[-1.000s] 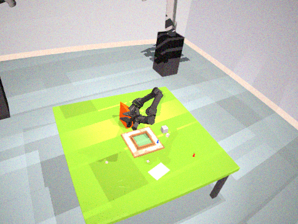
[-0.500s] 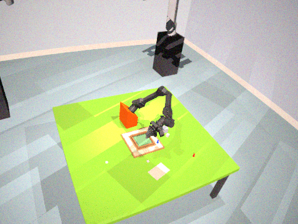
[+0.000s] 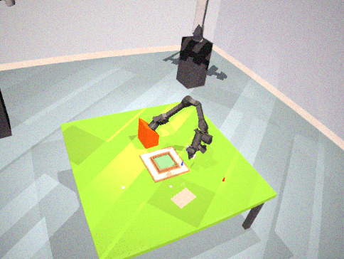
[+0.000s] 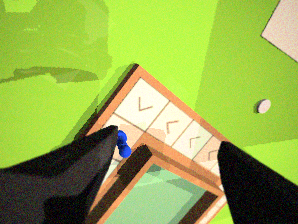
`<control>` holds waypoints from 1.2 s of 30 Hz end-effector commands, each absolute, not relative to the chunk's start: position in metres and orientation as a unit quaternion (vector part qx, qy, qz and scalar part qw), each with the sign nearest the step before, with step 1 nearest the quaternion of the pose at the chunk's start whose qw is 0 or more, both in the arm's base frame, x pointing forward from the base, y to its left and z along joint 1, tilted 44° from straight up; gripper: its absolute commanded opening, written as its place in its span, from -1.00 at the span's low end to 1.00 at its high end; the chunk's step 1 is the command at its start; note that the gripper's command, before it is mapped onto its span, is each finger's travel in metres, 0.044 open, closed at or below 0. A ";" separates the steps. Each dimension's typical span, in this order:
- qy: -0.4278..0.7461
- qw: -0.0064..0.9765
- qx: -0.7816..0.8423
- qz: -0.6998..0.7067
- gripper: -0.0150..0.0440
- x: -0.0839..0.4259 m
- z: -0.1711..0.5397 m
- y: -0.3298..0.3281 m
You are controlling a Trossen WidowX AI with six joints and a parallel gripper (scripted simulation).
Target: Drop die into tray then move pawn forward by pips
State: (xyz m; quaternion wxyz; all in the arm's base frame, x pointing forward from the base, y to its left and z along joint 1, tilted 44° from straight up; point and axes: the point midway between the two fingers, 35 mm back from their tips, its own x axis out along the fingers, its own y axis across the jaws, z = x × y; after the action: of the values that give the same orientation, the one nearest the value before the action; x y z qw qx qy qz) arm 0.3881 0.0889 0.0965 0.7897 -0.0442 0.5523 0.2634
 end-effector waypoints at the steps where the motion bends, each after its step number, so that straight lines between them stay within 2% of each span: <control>1: 0.560 0.749 0.045 0.351 0.44 0.346 0.121 0.149; 6: 0.572 0.703 0.112 0.409 0.44 0.311 0.143 0.186; 36: 0.571 0.702 0.112 0.409 0.44 0.310 0.107 0.213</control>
State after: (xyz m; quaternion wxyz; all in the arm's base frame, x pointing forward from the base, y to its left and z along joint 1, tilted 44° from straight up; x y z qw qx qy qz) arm 0.3104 0.2087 0.1137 0.7038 0.1117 0.5680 0.4118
